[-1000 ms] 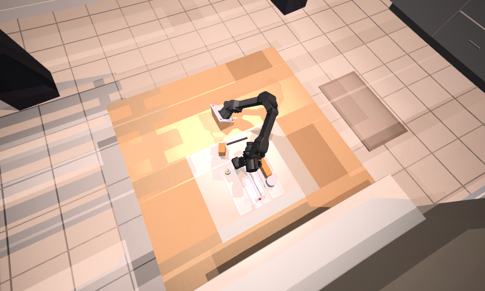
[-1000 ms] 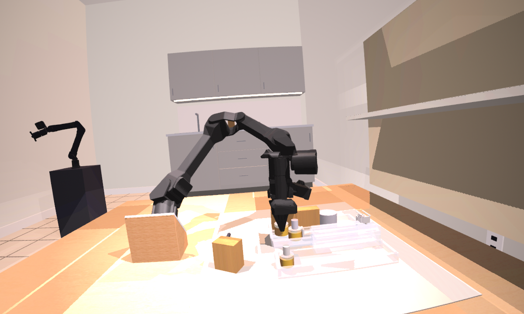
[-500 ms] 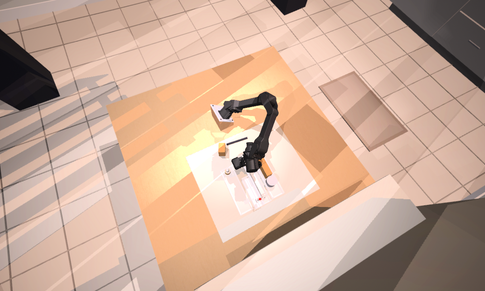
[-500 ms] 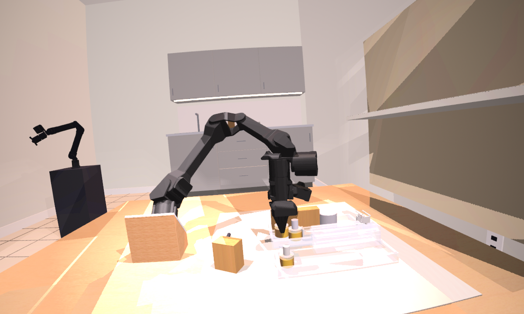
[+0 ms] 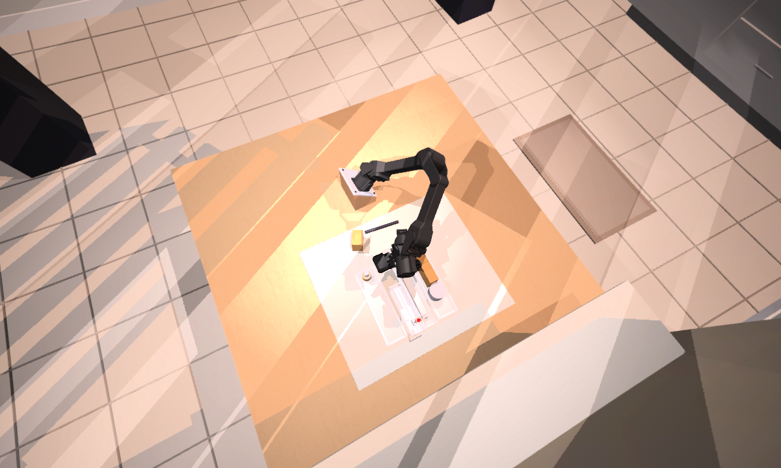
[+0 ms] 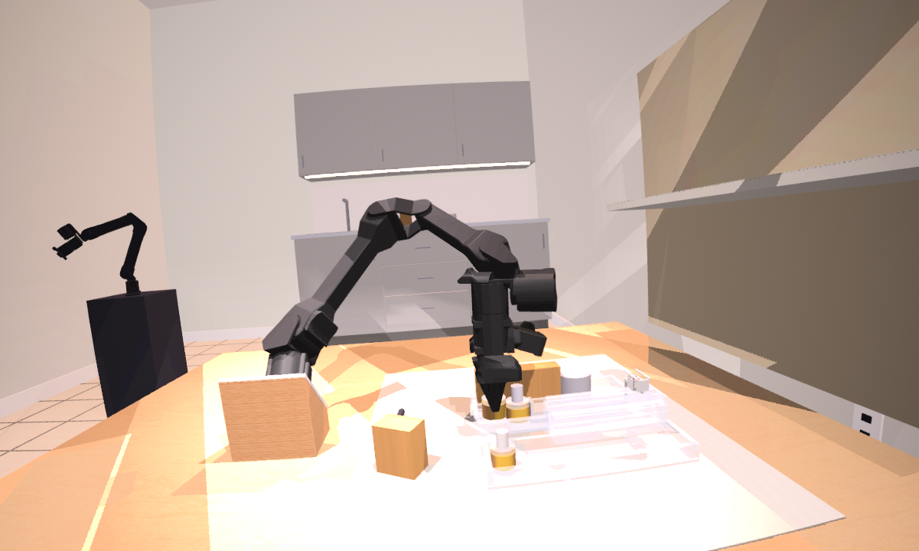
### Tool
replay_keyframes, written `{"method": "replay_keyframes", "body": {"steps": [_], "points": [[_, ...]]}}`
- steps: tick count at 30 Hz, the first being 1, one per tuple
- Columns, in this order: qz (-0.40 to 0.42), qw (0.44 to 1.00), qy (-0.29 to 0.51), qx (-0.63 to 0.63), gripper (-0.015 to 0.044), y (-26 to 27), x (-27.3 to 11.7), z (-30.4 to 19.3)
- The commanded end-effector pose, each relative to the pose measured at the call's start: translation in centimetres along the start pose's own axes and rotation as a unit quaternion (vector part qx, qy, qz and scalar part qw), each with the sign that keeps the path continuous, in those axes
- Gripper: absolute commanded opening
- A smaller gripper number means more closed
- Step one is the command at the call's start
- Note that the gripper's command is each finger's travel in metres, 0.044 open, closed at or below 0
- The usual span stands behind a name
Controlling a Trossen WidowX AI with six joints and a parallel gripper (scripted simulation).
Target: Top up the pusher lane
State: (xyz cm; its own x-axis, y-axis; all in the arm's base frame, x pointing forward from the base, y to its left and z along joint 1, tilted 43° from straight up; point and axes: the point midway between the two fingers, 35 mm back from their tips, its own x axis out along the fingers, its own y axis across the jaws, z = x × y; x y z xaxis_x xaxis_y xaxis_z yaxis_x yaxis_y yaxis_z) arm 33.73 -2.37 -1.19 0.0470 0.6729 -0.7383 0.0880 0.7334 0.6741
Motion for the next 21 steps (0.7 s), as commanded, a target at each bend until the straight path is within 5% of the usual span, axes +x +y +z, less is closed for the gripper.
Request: {"method": "replay_keyframes", "body": {"steps": [1,21], "points": [[0.004,1.000,-0.008,-0.005,0.0000,0.15,0.14,0.38],[0.005,1.000,-0.008,-0.005,0.0000,0.16,0.78,0.25]]}}
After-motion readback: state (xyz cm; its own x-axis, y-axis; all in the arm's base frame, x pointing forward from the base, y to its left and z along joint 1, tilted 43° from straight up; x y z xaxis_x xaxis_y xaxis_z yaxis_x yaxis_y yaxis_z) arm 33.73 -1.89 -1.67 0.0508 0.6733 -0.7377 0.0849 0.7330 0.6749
